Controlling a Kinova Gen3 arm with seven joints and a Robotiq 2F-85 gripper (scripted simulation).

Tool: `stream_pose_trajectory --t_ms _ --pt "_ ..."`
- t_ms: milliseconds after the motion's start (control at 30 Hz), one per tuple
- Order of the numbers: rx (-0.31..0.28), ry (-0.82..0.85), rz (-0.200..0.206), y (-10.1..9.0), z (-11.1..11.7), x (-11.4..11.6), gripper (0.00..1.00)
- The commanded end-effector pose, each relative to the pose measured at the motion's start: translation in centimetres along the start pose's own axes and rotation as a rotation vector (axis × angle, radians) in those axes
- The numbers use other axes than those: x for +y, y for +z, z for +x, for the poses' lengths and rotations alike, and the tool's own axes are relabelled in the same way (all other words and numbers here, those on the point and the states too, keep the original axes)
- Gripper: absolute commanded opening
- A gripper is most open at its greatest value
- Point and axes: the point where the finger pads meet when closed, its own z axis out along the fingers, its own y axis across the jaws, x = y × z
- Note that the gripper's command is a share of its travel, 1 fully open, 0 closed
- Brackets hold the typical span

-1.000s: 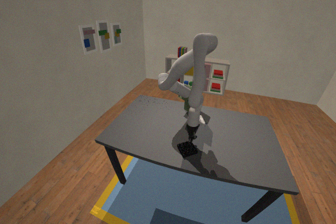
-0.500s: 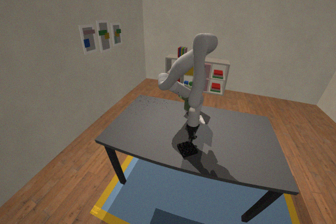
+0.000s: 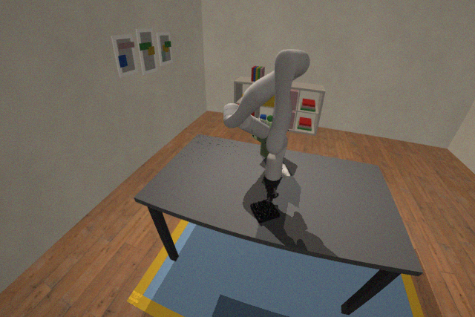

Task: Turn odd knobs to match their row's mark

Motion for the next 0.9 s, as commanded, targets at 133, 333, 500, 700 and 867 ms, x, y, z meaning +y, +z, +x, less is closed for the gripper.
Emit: stream_pose_trajectory --t_ms 133,333,500,700,867 --pt "-0.004 0.0 0.003 0.58 -0.15 -0.1 0.19" --pt "-0.004 0.0 0.003 0.69 -0.15 -0.1 0.19" --pt "-0.004 0.0 0.003 0.7 -0.15 -0.1 0.19" --pt "-0.004 0.0 0.003 0.7 -0.15 -0.1 0.19" --pt "-0.004 0.0 0.003 0.7 -0.15 -0.1 0.19"
